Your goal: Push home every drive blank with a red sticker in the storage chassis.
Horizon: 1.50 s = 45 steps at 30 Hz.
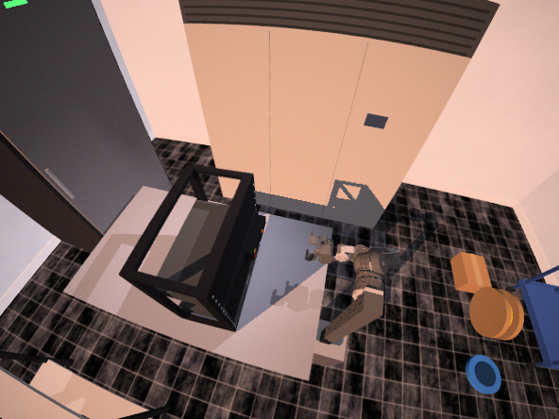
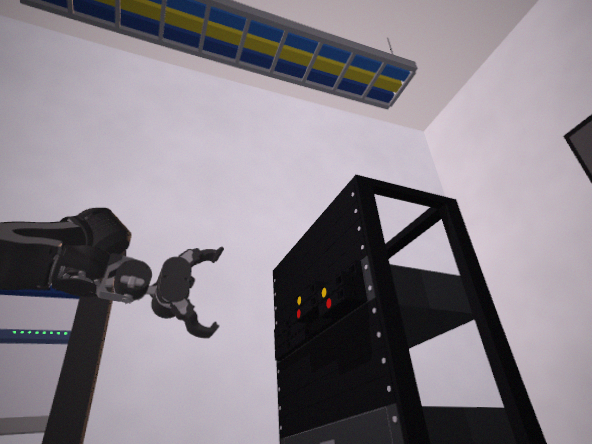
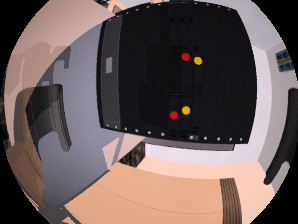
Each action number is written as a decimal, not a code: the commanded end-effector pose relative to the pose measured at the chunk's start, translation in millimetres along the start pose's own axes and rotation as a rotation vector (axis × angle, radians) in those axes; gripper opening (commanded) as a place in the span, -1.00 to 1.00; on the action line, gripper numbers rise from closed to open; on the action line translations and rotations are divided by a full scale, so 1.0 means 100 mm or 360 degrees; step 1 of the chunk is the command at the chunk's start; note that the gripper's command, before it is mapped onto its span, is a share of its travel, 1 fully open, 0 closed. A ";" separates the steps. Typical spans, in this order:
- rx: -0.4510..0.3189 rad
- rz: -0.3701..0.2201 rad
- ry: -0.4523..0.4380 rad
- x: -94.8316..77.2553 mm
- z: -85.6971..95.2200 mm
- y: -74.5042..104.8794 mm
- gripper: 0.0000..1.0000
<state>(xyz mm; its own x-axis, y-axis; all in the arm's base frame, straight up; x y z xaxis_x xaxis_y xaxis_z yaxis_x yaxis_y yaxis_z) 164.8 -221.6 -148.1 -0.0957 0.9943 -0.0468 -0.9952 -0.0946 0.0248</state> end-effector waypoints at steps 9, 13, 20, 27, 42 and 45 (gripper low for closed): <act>-0.0026 0.0002 0.0007 0.00 0.03 0.01 1.00; -0.0026 0.0002 0.0007 0.00 0.03 0.01 1.00; -0.0026 0.0002 0.0007 0.00 0.03 0.01 1.00; -0.0026 0.0002 0.0007 0.00 0.03 0.01 1.00; -0.0027 0.0002 0.0007 0.01 0.04 -0.01 1.00; -0.0026 0.0002 0.0007 0.03 0.05 -0.05 1.00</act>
<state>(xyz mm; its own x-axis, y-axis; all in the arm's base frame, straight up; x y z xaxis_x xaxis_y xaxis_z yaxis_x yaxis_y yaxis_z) 169.2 -219.1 -144.2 -0.0977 0.9941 -0.0461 -0.9952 -0.0977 0.0034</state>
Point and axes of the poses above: the point where the finger pads meet when closed, its own y axis back along the fingers, its own z axis across the jaws, x = y × z, the point moved 8 cm from there along y, back along the fingers, and after that the axes turned 3 degrees about y, right-handed, at the moved point
